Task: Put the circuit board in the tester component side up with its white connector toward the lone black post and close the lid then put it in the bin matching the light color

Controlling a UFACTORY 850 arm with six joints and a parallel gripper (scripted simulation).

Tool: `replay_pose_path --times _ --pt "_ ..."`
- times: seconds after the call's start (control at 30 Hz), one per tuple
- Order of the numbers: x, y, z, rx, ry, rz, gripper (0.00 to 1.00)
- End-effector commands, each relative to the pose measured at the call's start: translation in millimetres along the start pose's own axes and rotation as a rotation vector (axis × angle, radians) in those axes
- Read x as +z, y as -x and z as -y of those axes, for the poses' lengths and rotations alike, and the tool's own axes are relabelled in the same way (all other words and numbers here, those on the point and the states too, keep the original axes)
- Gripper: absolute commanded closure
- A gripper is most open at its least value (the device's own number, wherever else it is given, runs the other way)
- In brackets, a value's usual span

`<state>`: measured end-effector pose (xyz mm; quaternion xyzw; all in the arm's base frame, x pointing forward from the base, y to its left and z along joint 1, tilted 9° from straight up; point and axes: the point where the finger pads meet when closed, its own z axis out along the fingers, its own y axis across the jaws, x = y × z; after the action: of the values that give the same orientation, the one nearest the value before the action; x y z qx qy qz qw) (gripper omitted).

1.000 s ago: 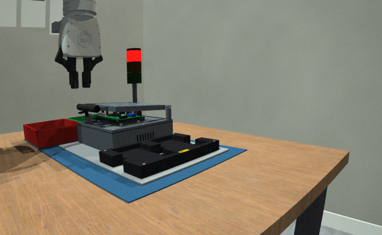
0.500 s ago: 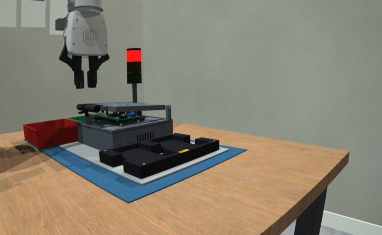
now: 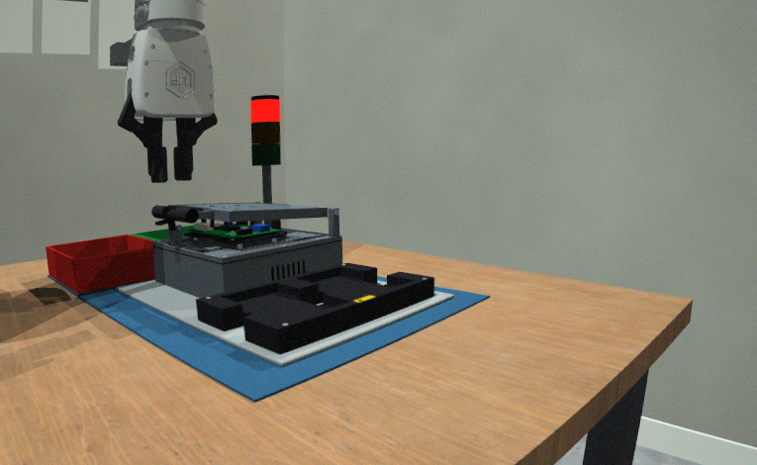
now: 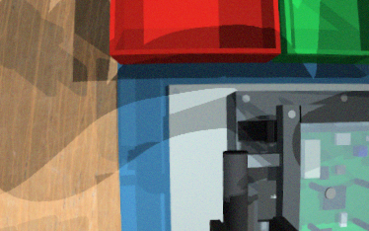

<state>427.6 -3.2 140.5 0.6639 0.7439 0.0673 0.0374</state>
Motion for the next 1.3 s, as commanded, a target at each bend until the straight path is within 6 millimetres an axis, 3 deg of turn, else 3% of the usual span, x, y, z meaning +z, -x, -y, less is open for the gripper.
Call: replay_pose_path --times 0.0,1.27 --pt "5.5 0.1 -0.8 0.0 0.002 -0.001 0.72" --pt "24.6 0.2 -1.6 0.0 0.002 -0.001 0.72"
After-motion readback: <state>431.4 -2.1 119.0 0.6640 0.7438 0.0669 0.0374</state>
